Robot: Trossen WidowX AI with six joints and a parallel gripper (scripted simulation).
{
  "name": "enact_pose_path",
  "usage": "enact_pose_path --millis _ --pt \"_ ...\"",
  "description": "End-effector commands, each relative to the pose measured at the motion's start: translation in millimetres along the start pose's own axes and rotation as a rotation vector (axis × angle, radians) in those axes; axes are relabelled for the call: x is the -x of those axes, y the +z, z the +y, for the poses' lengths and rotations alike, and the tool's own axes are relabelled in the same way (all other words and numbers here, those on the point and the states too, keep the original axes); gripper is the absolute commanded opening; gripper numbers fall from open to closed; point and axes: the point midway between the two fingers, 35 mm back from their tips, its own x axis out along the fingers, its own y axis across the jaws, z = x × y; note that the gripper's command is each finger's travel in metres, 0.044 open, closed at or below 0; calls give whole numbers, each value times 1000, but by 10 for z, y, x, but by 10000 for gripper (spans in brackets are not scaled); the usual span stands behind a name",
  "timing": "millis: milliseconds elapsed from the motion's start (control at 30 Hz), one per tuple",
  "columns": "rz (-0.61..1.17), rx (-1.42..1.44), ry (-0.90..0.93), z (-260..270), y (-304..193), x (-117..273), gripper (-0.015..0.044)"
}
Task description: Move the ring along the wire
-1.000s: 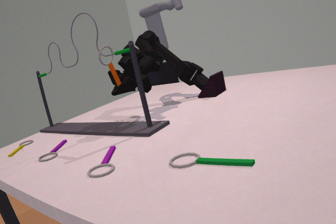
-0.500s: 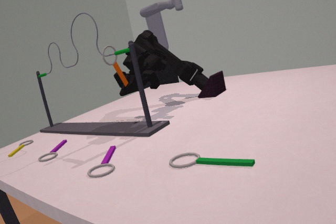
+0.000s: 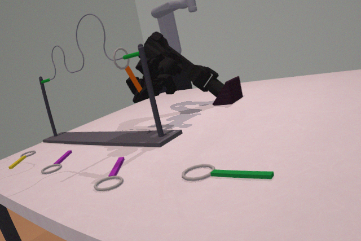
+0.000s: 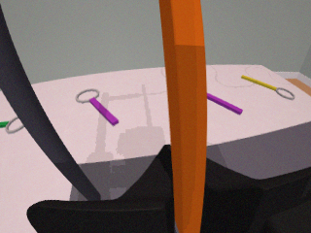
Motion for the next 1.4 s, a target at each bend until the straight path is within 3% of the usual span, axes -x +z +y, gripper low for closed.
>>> enact_pose_path --millis 0,1367 --pt "-1 -6 0 50 4 13 -150" --pt "-2 -7 0 289 -193 -43 -150"
